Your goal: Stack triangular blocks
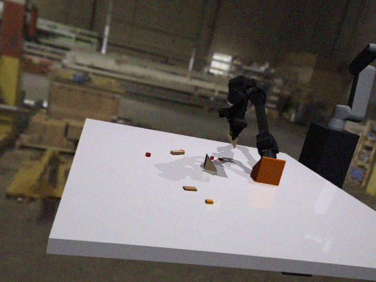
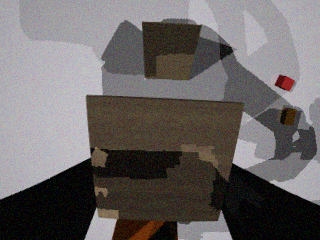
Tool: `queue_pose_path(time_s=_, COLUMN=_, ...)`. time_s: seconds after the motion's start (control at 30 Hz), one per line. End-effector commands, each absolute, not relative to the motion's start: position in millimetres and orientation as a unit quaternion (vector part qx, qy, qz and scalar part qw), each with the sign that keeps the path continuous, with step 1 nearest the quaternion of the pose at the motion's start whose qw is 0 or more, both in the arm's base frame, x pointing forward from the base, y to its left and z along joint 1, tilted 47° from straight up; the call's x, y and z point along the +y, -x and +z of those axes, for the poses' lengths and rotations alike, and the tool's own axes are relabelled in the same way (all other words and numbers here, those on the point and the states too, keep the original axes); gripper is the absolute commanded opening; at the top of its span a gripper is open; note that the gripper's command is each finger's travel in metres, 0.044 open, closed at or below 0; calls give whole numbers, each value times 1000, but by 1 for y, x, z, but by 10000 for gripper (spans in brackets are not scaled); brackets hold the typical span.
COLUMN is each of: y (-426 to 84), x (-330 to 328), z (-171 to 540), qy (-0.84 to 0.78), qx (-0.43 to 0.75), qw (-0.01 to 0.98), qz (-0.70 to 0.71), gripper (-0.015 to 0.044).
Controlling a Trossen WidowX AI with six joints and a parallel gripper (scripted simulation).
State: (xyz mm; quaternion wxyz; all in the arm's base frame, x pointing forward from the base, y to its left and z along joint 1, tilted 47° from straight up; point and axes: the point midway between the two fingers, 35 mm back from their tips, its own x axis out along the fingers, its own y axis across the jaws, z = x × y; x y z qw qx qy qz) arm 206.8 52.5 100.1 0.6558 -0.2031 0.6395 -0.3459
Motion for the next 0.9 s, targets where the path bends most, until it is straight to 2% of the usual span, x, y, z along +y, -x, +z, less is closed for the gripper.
queue_pose_path(time_s=0.0, y=-207, x=48, z=101, qy=207, qx=640, qw=656, qz=-344, gripper=0)
queue_pose_path(time_s=0.87, y=-238, x=-29, z=41, qy=207, qx=638, qw=656, qz=-345, gripper=0)
